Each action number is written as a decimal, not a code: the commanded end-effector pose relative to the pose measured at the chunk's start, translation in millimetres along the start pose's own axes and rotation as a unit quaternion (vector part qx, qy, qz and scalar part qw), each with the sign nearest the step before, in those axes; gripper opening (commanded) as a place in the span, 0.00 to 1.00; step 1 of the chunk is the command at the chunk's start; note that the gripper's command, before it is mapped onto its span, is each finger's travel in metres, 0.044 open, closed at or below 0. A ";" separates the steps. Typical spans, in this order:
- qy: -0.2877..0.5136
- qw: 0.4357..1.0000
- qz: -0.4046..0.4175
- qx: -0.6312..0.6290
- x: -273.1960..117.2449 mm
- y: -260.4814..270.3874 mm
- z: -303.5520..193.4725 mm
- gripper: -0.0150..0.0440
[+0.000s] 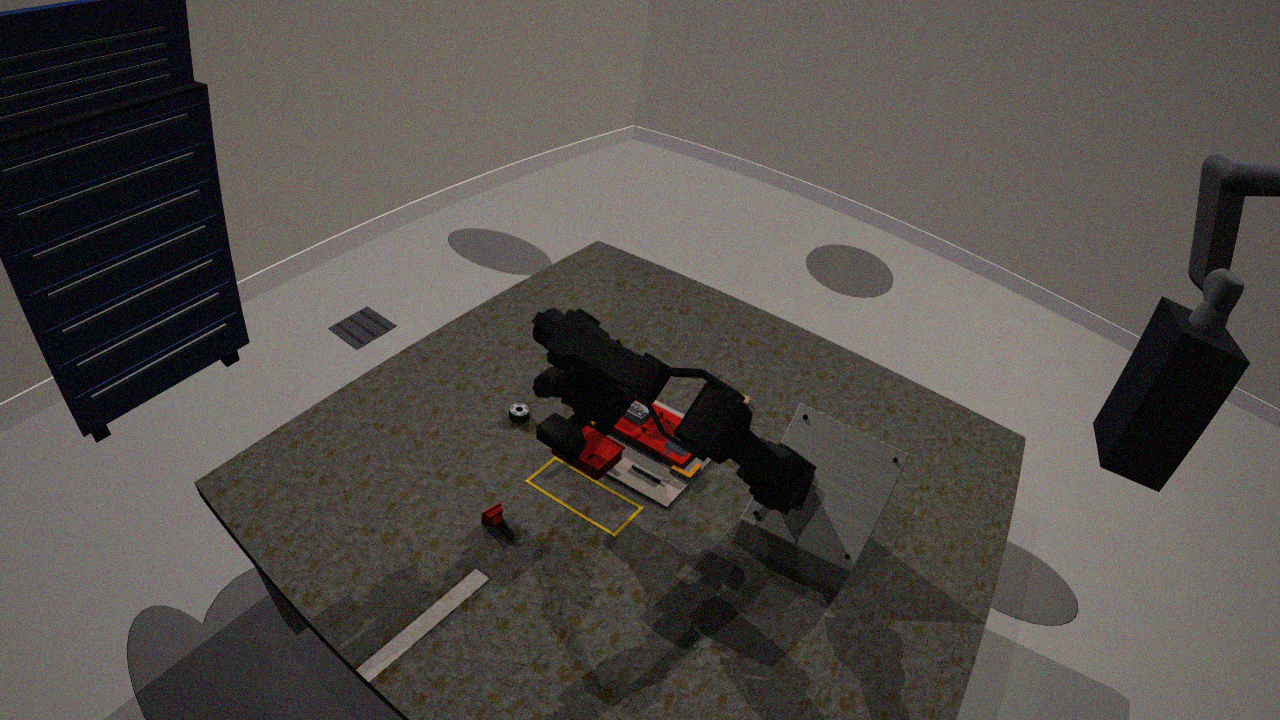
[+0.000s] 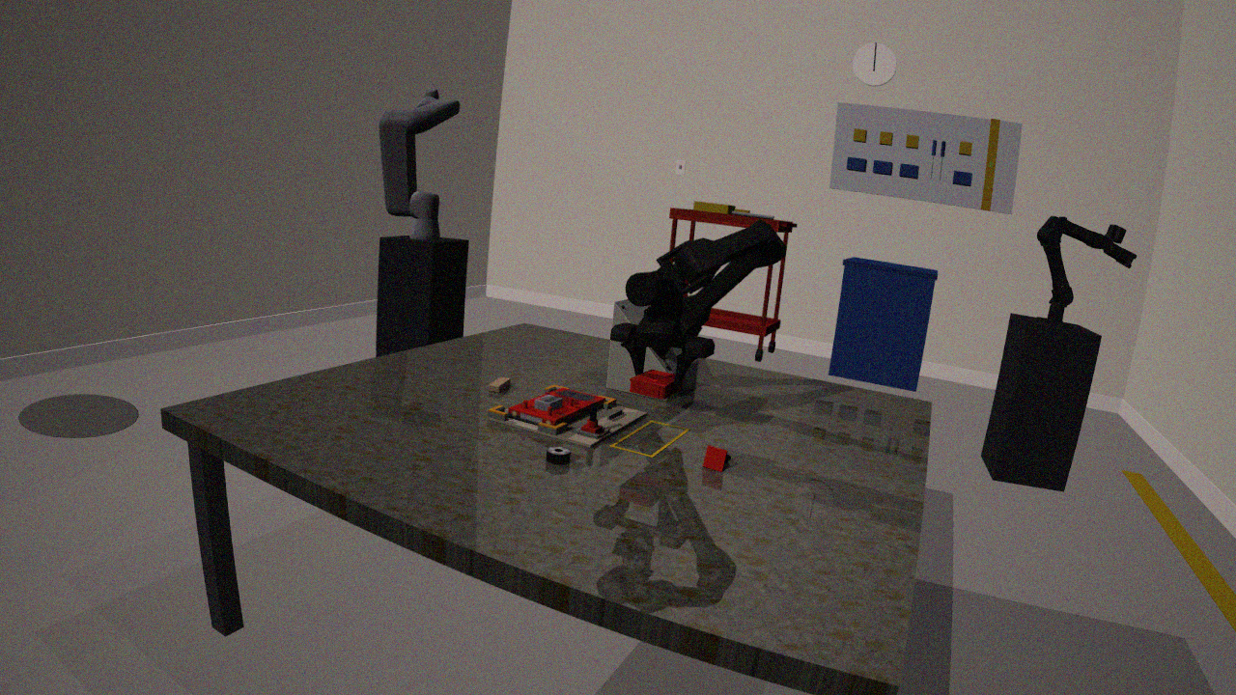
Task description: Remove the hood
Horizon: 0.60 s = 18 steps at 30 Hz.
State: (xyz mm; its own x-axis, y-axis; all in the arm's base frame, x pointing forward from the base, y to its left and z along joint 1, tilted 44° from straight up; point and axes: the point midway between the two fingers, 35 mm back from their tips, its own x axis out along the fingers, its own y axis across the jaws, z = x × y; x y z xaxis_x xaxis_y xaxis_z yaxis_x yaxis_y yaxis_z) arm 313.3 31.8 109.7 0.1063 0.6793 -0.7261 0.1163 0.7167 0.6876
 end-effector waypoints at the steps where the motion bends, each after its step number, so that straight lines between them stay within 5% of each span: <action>1: 0.000 1.000 0.001 0.001 3.8 0.5 -0.6 0.25; 18: 0.000 1.000 0.000 0.001 20.6 0.3 0.7 0.25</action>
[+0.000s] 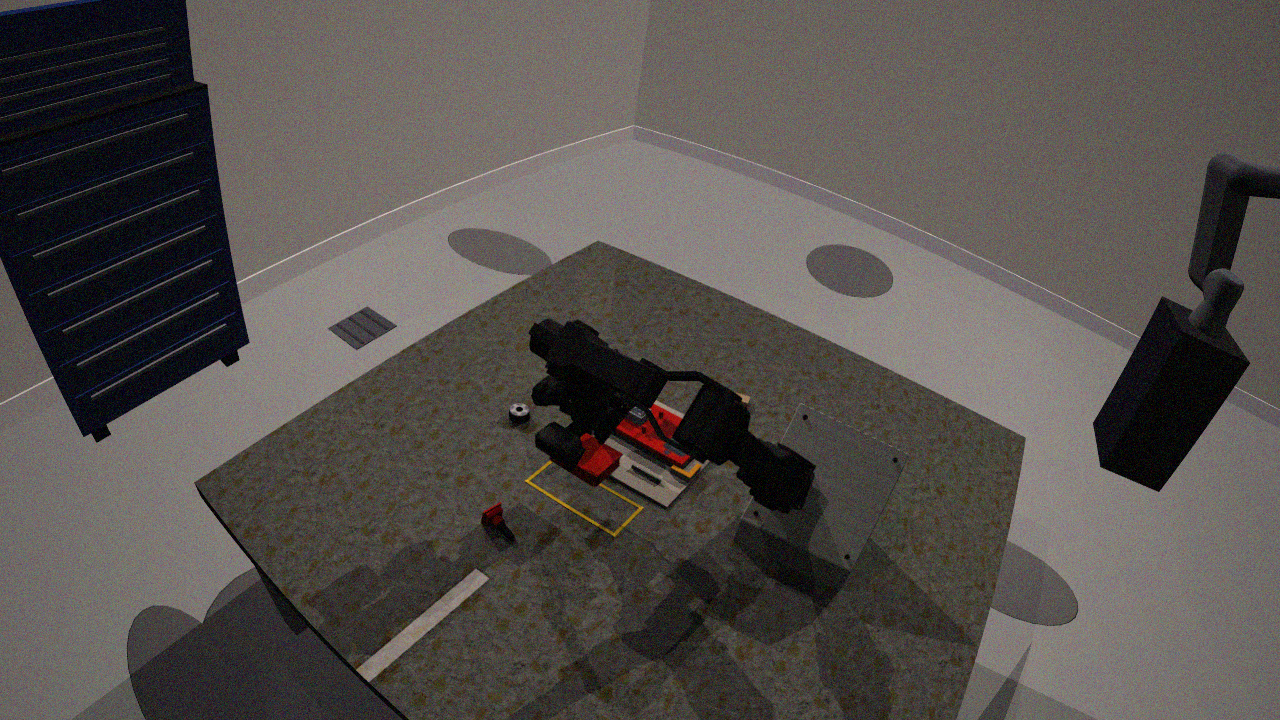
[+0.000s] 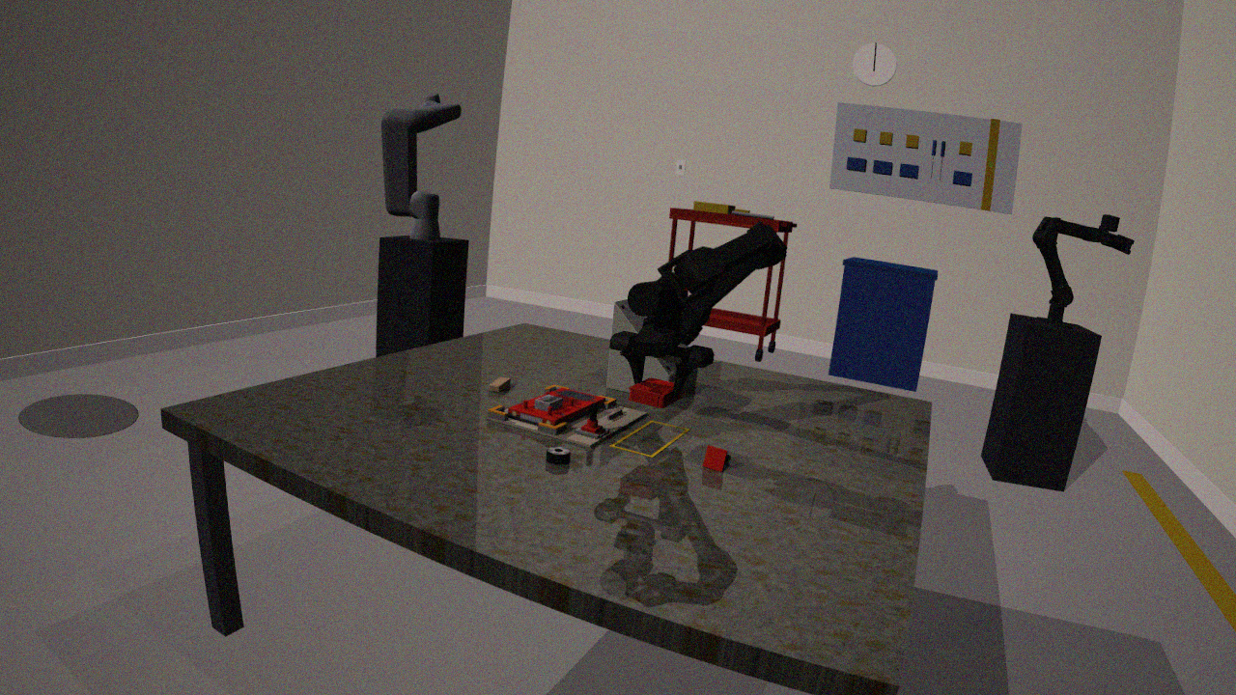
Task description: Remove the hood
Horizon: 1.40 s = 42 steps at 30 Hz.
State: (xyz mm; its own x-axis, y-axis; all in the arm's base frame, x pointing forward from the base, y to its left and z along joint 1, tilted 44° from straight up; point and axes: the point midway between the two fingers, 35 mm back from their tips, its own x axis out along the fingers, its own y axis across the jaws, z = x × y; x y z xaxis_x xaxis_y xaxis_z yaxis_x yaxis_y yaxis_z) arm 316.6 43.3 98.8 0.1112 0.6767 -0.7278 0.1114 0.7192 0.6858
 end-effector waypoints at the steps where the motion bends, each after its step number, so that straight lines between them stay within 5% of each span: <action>1: 0.003 1.000 0.002 0.004 5.5 -0.9 -0.9 0.25; 42: 0.003 1.000 0.003 0.004 45.2 0.4 -2.3 0.25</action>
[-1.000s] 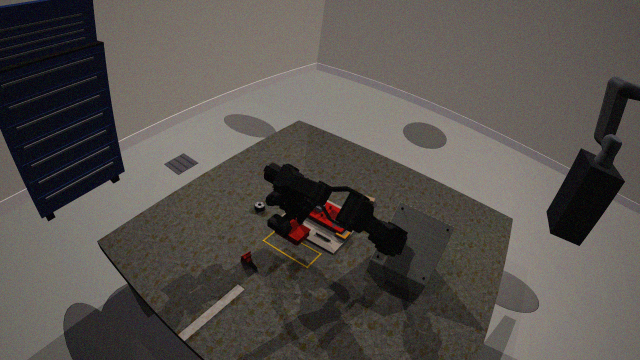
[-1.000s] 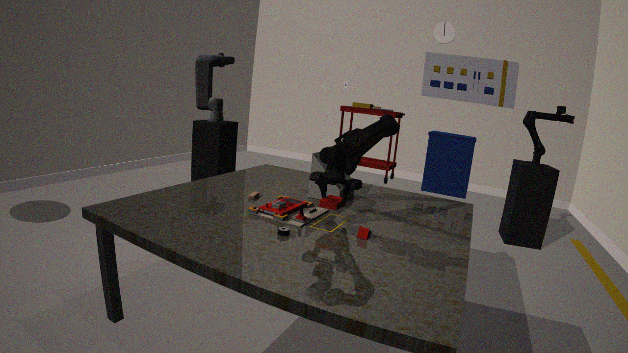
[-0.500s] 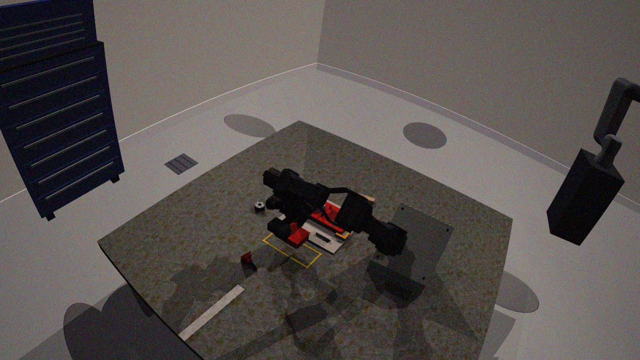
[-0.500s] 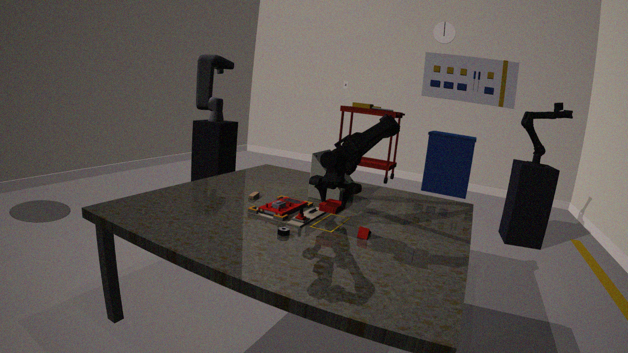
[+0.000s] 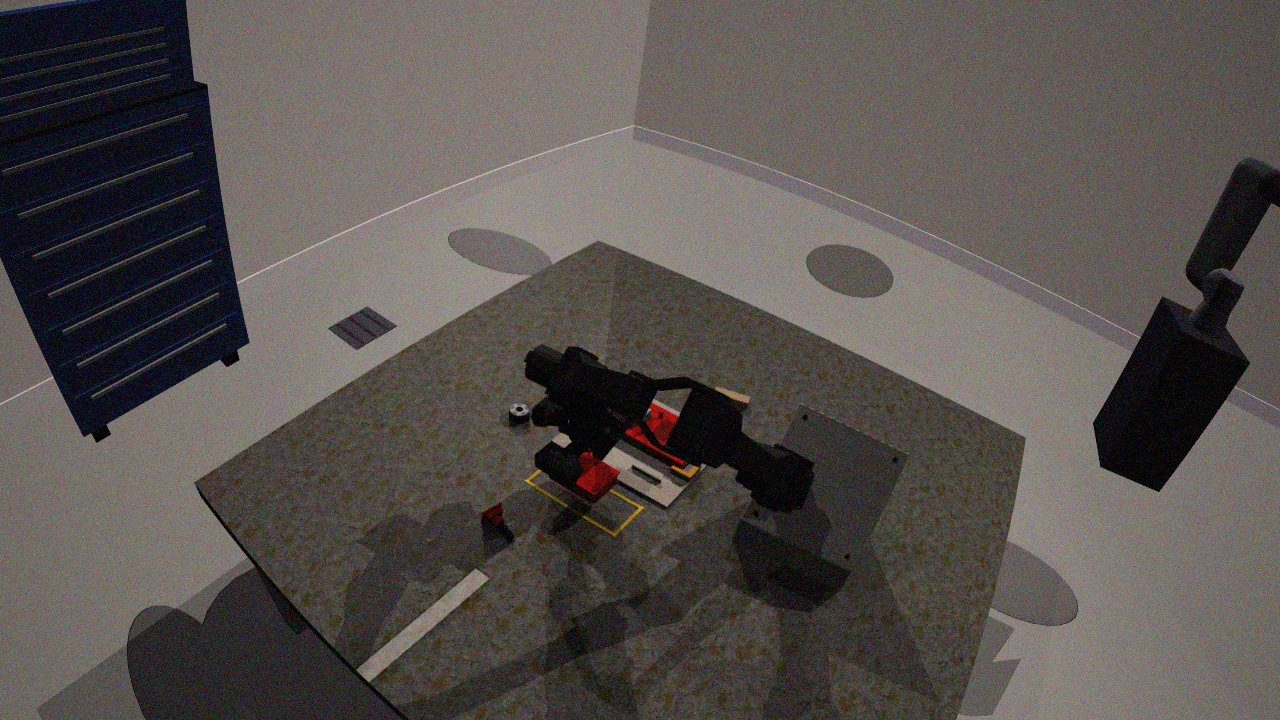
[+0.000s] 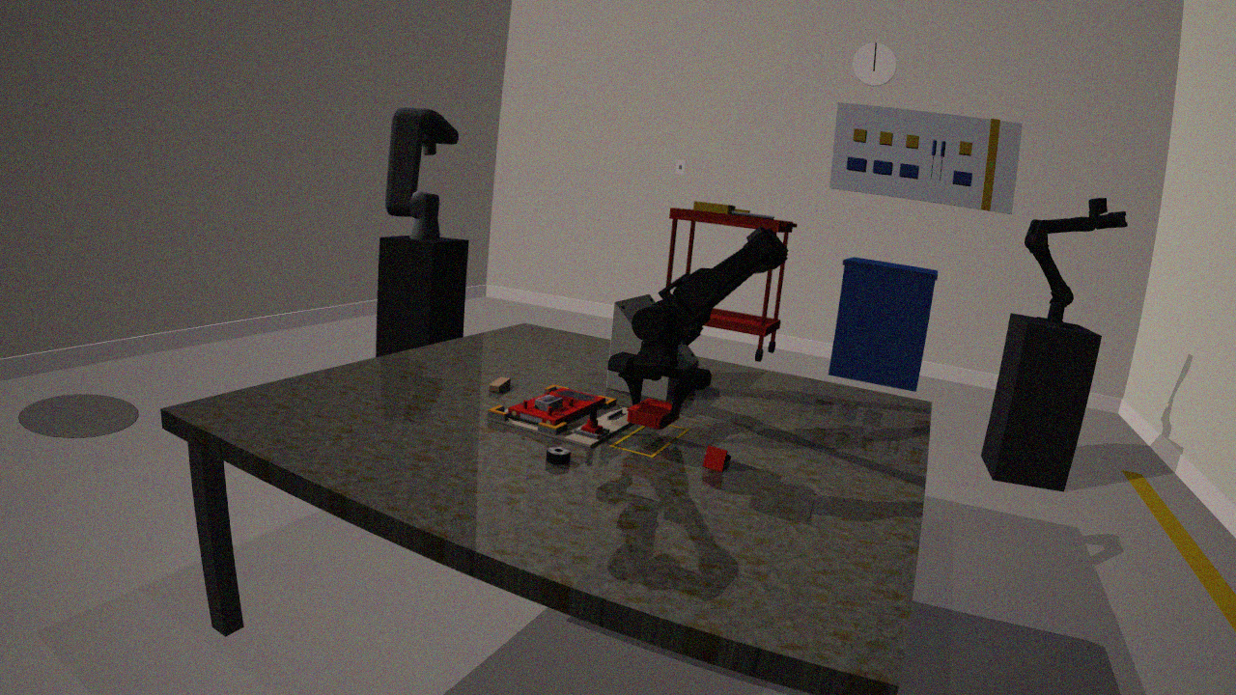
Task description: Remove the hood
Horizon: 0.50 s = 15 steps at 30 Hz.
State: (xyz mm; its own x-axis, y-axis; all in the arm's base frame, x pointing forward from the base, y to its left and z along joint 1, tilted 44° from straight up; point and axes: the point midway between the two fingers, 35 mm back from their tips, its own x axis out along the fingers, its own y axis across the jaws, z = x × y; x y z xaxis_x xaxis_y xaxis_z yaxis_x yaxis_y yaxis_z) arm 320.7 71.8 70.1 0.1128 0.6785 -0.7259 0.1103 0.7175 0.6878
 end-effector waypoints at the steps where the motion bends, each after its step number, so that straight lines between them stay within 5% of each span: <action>1: 0.003 1.000 0.002 0.004 5.5 -0.9 -1.8 0.25; 15: 0.004 1.000 0.003 0.004 17.2 -0.2 -3.4 0.25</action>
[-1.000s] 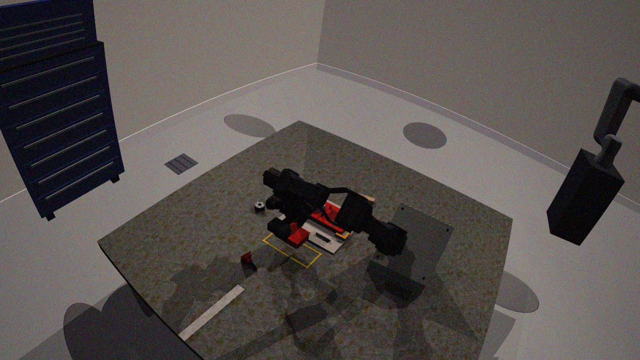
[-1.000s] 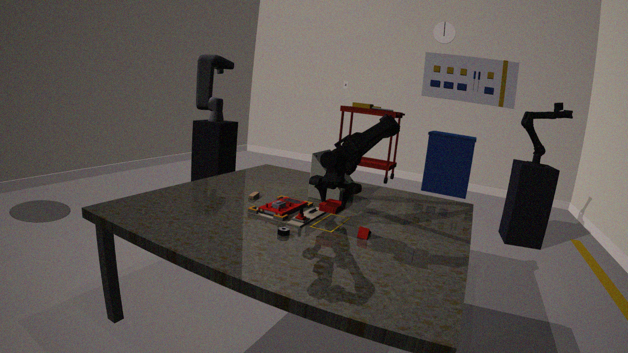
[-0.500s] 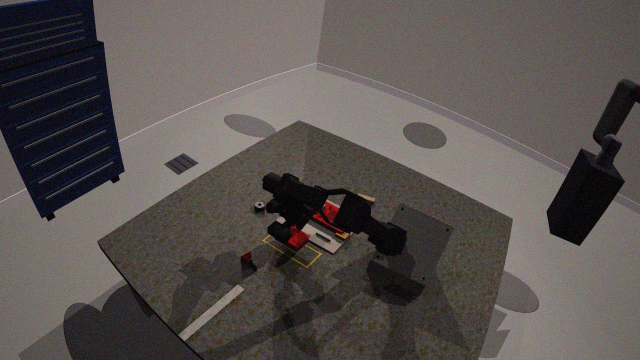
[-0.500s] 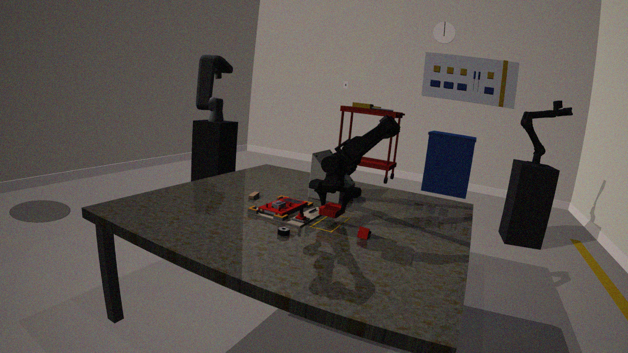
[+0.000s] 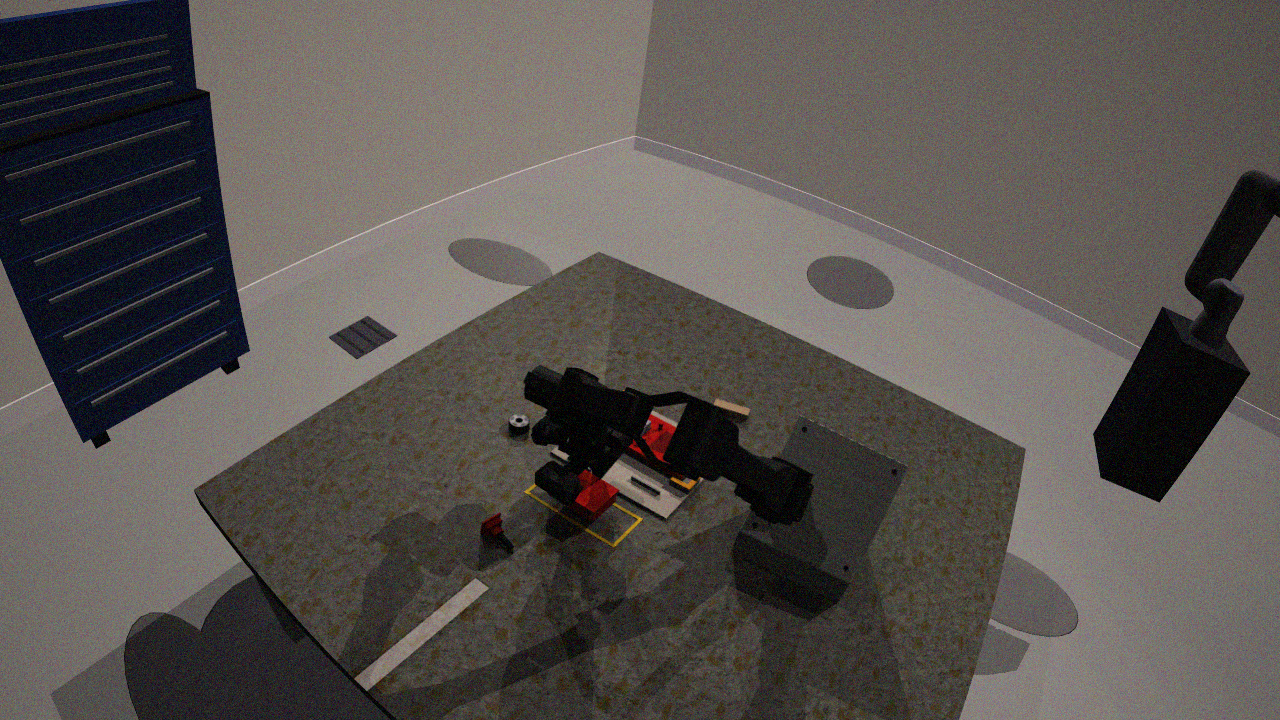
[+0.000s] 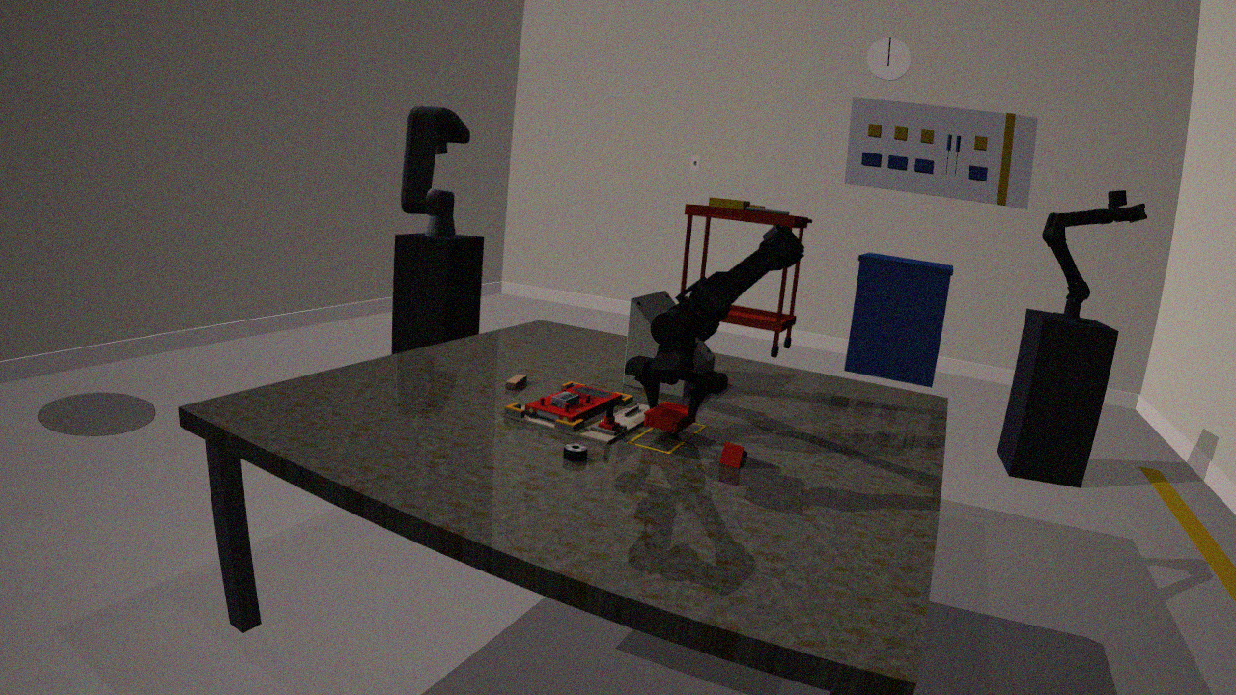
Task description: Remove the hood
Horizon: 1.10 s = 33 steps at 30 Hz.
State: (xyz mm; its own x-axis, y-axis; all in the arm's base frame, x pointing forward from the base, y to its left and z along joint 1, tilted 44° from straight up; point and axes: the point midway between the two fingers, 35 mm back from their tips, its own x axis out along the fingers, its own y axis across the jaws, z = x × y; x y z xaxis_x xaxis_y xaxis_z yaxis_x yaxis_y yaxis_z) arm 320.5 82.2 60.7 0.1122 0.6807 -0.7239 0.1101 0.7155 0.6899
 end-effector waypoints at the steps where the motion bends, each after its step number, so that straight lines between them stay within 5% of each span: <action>1: 0.003 1.000 0.001 0.004 3.4 -1.1 -1.6 0.25; 33: 0.003 1.000 0.002 0.004 16.8 -0.9 -1.6 0.25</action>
State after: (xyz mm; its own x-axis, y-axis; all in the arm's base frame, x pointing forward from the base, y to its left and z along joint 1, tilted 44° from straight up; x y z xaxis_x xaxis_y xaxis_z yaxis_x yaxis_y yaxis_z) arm 321.1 92.1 50.8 0.1104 0.6833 -0.7217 0.1109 0.7132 0.6922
